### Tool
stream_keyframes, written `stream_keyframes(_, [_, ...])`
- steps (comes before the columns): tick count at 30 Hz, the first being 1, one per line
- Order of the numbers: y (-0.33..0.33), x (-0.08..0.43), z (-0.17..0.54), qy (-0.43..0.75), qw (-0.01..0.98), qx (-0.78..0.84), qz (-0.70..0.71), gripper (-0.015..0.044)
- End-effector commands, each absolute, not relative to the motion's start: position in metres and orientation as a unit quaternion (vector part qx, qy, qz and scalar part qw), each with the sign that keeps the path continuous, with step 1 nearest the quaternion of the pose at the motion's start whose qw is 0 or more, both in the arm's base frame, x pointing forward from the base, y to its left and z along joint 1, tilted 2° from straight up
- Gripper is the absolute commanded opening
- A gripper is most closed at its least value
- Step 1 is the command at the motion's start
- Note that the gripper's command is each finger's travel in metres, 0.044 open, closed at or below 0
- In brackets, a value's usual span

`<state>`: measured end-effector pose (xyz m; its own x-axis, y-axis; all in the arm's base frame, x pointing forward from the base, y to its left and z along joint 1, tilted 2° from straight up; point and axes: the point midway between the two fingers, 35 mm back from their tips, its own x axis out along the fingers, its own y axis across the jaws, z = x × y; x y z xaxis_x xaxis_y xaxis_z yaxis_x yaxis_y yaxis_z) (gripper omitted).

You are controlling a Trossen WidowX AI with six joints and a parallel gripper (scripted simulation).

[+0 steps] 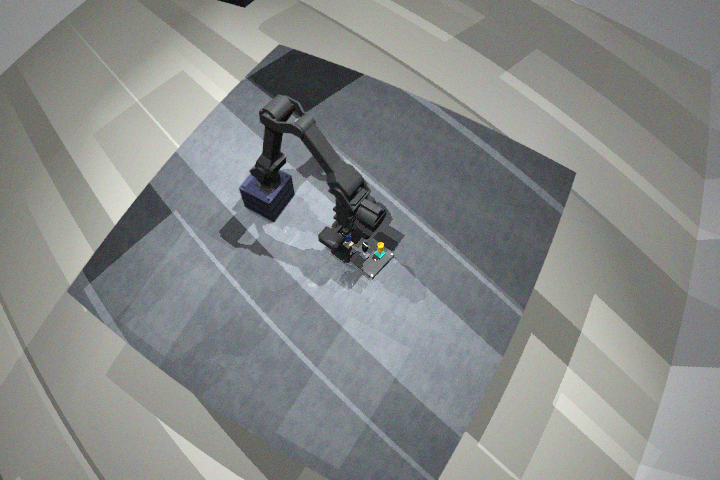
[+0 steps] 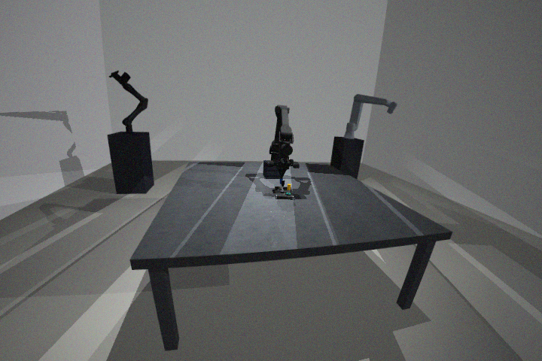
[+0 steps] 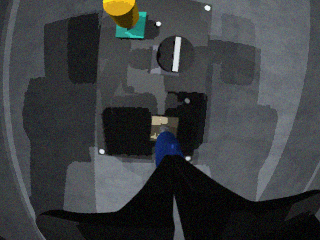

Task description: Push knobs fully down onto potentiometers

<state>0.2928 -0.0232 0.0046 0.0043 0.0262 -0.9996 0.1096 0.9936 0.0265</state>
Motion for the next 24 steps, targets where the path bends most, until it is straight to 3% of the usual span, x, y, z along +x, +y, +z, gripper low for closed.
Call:
stream_keyframes(1, [-0.0222, 0.2921, -0.002, 0.706, 0.706, 0.051, -0.03, 0.0])
stream_keyframes(24, [-0.022, 0.2921, -0.009, 0.706, 0.706, 0.051, -0.03, 0.0])
